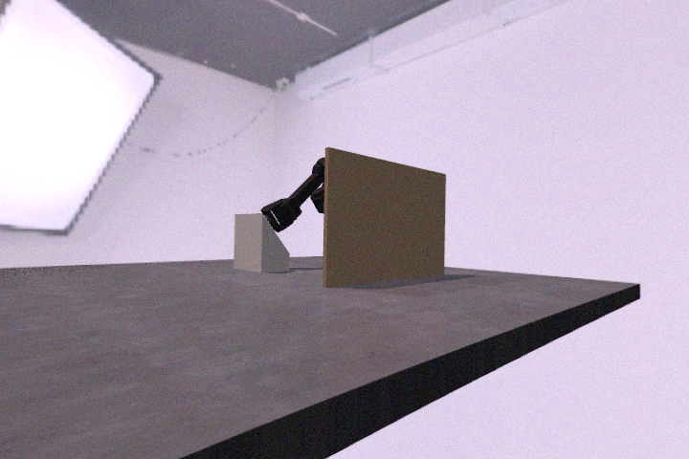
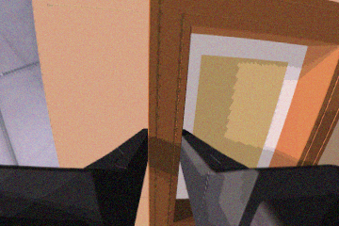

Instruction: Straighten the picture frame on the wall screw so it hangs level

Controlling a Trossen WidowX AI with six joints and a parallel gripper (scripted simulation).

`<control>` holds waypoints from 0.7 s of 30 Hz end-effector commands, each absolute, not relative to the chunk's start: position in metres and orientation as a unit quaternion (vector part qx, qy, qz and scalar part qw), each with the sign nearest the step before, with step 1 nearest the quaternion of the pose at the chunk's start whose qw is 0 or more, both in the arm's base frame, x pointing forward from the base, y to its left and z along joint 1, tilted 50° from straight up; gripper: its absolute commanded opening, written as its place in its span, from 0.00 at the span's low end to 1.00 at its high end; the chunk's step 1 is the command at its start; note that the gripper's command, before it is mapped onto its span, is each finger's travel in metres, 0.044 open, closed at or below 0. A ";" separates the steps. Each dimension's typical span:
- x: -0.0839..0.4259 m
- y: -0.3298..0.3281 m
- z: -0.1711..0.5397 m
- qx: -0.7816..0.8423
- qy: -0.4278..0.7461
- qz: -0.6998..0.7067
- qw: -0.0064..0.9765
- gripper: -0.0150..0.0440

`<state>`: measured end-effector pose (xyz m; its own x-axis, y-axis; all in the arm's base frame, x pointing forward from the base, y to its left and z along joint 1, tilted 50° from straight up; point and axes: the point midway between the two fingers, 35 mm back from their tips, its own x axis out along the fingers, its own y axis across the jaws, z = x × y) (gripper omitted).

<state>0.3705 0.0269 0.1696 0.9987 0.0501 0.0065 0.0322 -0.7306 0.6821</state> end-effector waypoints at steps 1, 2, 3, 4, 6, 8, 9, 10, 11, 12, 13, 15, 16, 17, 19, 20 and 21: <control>0.370 0.027 0.169 0.937 0.022 0.013 0.349 0.25; 0.370 0.027 0.169 0.937 0.022 0.013 0.349 0.25; 0.370 0.027 0.169 0.937 0.022 0.013 0.349 0.25; 0.370 0.027 0.169 0.939 0.022 0.013 0.344 0.25; 0.370 0.027 0.169 0.940 0.022 0.012 0.339 0.25; 0.370 0.027 0.169 0.942 0.022 0.012 0.334 0.25; 0.370 0.027 0.169 0.944 0.022 0.012 0.329 0.25; 0.370 0.027 0.169 0.944 0.022 0.012 0.329 0.25; 0.371 0.027 0.169 0.940 0.022 0.012 0.340 0.30; 0.371 0.027 0.169 0.940 0.022 0.012 0.340 0.34; 0.371 0.027 0.169 0.940 0.022 0.012 0.340 0.39; 0.371 0.027 0.169 0.940 0.022 0.012 0.340 0.48; 0.371 0.027 0.169 0.940 0.022 0.012 0.340 0.52; 0.371 0.027 0.169 0.940 0.022 0.012 0.340 0.57; 0.371 0.027 0.169 0.940 0.022 0.012 0.340 0.65; 0.371 0.027 0.169 0.940 0.022 0.012 0.340 0.69; 0.371 0.027 0.169 0.940 0.022 0.012 0.340 0.69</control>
